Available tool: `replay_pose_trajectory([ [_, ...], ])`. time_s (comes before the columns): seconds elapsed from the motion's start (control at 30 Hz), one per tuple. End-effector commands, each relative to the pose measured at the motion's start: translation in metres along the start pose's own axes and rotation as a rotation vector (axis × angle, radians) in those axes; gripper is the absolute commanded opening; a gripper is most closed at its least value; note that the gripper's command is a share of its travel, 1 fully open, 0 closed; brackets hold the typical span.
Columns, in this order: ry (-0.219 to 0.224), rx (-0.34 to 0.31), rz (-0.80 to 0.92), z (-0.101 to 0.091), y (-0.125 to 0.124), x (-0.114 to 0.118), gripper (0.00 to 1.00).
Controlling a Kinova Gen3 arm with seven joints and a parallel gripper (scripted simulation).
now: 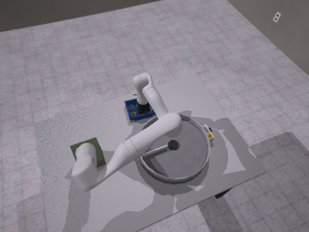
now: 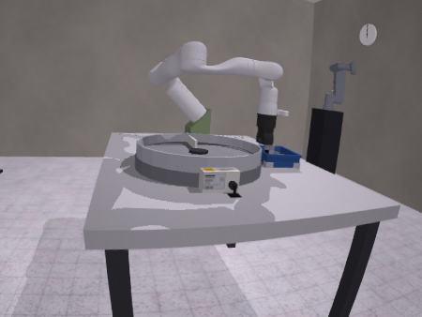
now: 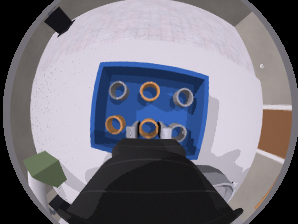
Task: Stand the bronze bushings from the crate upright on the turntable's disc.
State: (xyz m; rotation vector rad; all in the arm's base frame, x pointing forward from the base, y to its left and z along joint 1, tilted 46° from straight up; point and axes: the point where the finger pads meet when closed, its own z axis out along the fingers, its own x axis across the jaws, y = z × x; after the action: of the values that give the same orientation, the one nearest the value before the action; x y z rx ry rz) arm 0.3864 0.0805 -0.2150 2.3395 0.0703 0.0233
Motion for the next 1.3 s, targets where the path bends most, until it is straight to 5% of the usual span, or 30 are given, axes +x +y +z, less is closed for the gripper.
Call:
replay_pose_trajectory([
  [0.0,0.001,0.002,0.003,0.002,0.000,0.000,0.00],
  [0.9,0.001,0.002,0.003,0.002,0.000,0.000,0.00],
  [1.27,0.001,0.003,0.001,-0.013,-0.001,0.001,0.00],
])
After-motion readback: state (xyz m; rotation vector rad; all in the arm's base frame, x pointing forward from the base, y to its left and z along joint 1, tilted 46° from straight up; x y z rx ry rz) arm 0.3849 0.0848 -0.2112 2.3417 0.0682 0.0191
